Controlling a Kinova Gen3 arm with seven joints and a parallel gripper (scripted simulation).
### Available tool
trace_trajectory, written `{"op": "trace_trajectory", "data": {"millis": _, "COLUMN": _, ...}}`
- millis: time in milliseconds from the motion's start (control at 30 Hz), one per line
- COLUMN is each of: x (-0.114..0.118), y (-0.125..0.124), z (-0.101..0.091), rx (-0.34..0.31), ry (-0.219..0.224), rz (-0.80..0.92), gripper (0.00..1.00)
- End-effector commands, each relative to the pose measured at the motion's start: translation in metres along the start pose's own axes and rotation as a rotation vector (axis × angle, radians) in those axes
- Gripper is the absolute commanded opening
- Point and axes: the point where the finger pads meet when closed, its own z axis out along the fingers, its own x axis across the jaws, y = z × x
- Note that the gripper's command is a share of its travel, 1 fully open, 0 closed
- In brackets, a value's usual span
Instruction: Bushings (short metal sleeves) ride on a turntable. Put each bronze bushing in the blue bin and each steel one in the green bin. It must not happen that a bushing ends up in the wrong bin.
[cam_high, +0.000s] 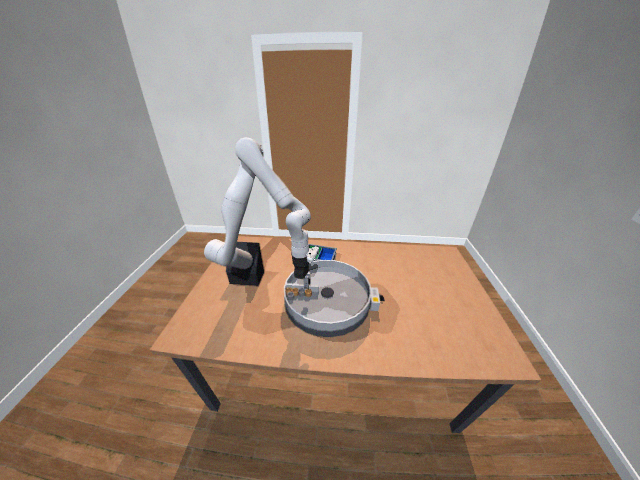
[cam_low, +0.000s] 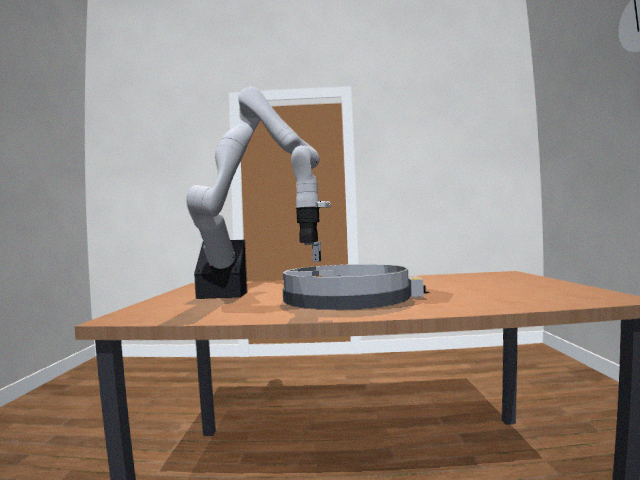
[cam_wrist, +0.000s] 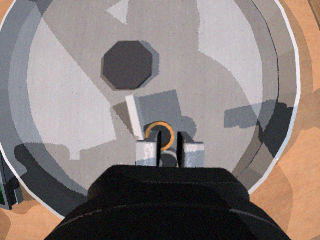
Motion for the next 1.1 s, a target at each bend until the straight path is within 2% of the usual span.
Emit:
{"op": "trace_trajectory", "data": {"millis": 0, "x": 0.000, "y": 0.000, "z": 0.005, "rx": 0.000, "ry": 0.000, "rz": 0.000, "gripper": 0.40}}
{"op": "trace_trajectory", "data": {"millis": 100, "x": 0.000, "y": 0.000, "z": 0.014, "rx": -0.001, "ry": 0.000, "rz": 0.000, "gripper": 0.40}}
{"op": "trace_trajectory", "data": {"millis": 200, "x": 0.000, "y": 0.000, "z": 0.014, "rx": -0.001, "ry": 0.000, "rz": 0.000, "gripper": 0.40}}
{"op": "trace_trajectory", "data": {"millis": 367, "x": 0.000, "y": 0.000, "z": 0.029, "rx": -0.001, "ry": 0.000, "rz": 0.001, "gripper": 0.40}}
{"op": "trace_trajectory", "data": {"millis": 533, "x": 0.000, "y": 0.000, "z": 0.029, "rx": -0.001, "ry": 0.000, "rz": 0.001, "gripper": 0.40}}
{"op": "trace_trajectory", "data": {"millis": 700, "x": 0.001, "y": 0.000, "z": 0.043, "rx": -0.001, "ry": 0.001, "rz": 0.001, "gripper": 0.40}}
{"op": "trace_trajectory", "data": {"millis": 1067, "x": 0.001, "y": 0.000, "z": 0.043, "rx": -0.001, "ry": 0.001, "rz": 0.001, "gripper": 0.40}}
